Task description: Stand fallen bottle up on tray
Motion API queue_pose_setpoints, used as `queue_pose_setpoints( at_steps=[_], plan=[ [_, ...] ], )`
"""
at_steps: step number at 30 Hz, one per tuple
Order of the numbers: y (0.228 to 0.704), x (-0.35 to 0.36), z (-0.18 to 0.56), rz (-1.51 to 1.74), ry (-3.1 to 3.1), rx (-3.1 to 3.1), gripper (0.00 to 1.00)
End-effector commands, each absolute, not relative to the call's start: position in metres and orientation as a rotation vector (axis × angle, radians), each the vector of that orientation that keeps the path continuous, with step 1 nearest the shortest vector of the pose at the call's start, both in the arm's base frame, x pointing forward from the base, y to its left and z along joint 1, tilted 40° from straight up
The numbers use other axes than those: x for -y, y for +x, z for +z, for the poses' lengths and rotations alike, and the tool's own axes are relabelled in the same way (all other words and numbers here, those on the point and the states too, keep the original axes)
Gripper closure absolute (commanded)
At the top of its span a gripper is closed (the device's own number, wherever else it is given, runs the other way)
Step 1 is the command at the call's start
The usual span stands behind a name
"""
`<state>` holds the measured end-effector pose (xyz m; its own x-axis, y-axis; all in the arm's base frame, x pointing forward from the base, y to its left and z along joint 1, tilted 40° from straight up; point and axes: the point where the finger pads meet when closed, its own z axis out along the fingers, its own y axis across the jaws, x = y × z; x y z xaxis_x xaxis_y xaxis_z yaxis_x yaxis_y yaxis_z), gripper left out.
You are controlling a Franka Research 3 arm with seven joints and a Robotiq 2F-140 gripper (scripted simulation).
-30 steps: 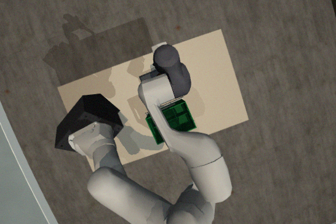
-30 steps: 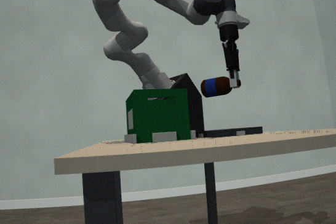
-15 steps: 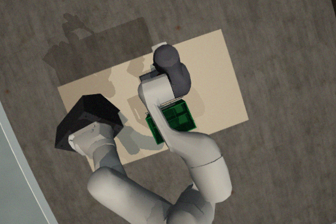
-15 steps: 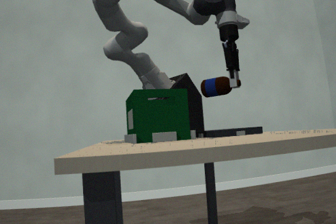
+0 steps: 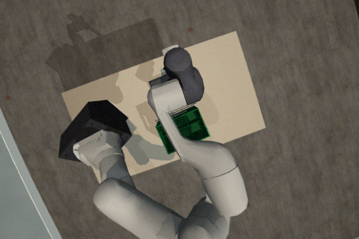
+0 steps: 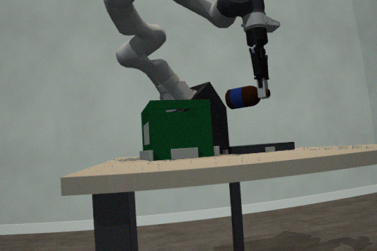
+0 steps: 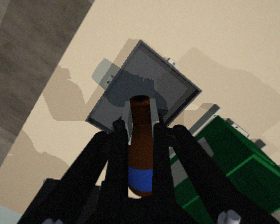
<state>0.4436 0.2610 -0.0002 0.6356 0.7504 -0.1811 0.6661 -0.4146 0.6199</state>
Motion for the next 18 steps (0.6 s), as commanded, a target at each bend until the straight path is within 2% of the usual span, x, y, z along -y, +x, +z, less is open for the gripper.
queue_pose_setpoints(
  at_steps=[1,18],
  plan=[
    [0.4423,-0.2614,0.001,0.18,2.21,-1.052,1.0],
    [0.4423,-0.2614,0.001,0.267,2.312,-0.833,1.0]
  ],
)
